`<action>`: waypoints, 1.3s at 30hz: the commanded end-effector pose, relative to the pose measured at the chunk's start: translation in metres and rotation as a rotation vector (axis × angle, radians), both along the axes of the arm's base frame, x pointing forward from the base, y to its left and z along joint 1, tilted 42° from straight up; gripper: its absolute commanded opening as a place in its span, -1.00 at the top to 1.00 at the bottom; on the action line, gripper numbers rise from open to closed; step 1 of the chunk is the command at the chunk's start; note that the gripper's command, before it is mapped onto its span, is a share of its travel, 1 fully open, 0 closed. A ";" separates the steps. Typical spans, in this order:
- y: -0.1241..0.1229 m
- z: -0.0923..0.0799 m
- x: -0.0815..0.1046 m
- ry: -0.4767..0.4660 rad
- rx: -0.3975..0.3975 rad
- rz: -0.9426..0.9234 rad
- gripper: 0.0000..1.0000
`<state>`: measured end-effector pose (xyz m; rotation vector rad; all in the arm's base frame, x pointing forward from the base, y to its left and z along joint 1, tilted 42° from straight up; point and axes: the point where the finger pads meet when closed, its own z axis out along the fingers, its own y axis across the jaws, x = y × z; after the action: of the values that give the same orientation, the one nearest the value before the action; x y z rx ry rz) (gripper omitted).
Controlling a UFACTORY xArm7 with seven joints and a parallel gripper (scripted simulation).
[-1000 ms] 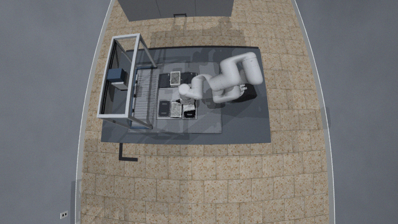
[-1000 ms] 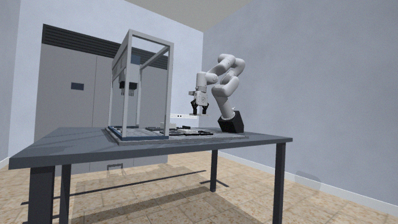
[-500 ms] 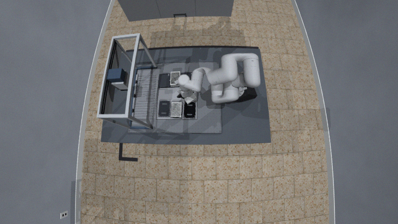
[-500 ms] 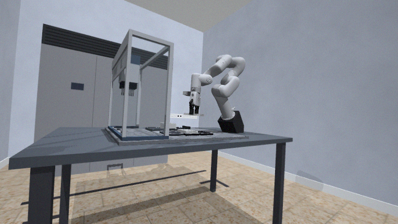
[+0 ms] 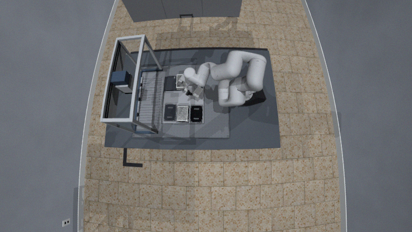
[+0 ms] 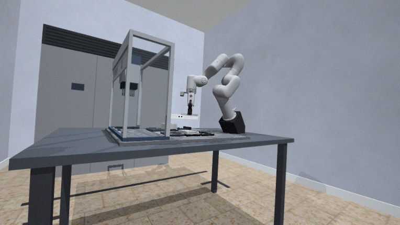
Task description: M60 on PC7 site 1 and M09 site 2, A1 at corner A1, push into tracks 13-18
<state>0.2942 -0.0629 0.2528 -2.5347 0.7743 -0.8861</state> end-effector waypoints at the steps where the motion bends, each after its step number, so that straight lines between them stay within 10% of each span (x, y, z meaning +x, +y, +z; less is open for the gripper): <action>1: -0.022 -0.001 0.005 -0.027 -0.086 0.128 1.00; 14: -0.077 -0.008 0.010 -0.081 -0.326 0.400 1.00; 21: -0.112 -0.013 0.013 -0.081 -0.328 0.402 1.00; 28: -0.118 -0.014 0.014 -0.081 -0.328 0.402 1.00; 39: -0.118 -0.014 0.014 -0.130 -0.546 0.650 1.00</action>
<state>0.3079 -0.1794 0.2378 -2.8339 -0.2936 -1.0801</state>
